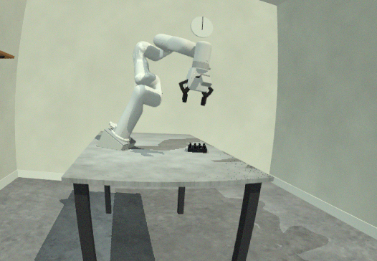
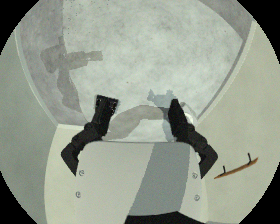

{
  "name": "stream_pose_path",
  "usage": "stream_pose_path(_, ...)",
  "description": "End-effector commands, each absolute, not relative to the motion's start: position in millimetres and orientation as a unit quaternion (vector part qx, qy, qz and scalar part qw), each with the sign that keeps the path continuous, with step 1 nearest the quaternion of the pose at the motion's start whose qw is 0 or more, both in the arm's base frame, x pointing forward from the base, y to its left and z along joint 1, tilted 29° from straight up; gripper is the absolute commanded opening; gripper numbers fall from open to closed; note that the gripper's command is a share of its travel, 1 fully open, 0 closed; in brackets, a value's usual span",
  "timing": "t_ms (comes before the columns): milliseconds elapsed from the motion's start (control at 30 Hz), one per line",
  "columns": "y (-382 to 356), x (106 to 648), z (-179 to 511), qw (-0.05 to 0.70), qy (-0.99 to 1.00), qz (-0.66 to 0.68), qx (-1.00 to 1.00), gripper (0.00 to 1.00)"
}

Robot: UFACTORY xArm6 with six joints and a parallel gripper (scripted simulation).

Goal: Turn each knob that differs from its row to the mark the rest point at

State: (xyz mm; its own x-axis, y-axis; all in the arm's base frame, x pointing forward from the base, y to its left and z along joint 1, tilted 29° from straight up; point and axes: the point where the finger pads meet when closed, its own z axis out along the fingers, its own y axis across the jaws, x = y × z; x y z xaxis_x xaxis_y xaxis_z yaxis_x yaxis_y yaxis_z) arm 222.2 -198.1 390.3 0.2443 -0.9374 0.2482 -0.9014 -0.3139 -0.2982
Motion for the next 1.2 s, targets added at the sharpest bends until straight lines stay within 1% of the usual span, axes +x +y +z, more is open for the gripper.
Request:
stream_pose_path(0,-194,250,362,0.012,0.551,-0.179,-0.815,1.00)
stream_pose_path(300,-151,312,308,-0.045,0.431,-0.182,-0.883,1.00)
stream_pose_path(367,-151,312,308,-0.045,0.431,-0.182,-0.883,1.00)
stream_pose_path(433,-126,332,289,-0.060,0.377,-0.190,-0.904,1.00)
stream_pose_path(667,-73,359,258,-0.077,0.277,-0.207,-0.935,1.00)
stream_pose_path(867,-12,372,229,-0.082,0.173,-0.225,-0.955,1.00)
stream_pose_path(933,-12,372,229,-0.082,0.173,-0.225,-0.955,1.00)
stream_pose_path(1033,28,373,212,-0.080,0.107,-0.235,-0.963,1.00)
stream_pose_path(1167,49,371,202,-0.077,0.071,-0.240,-0.965,1.00)
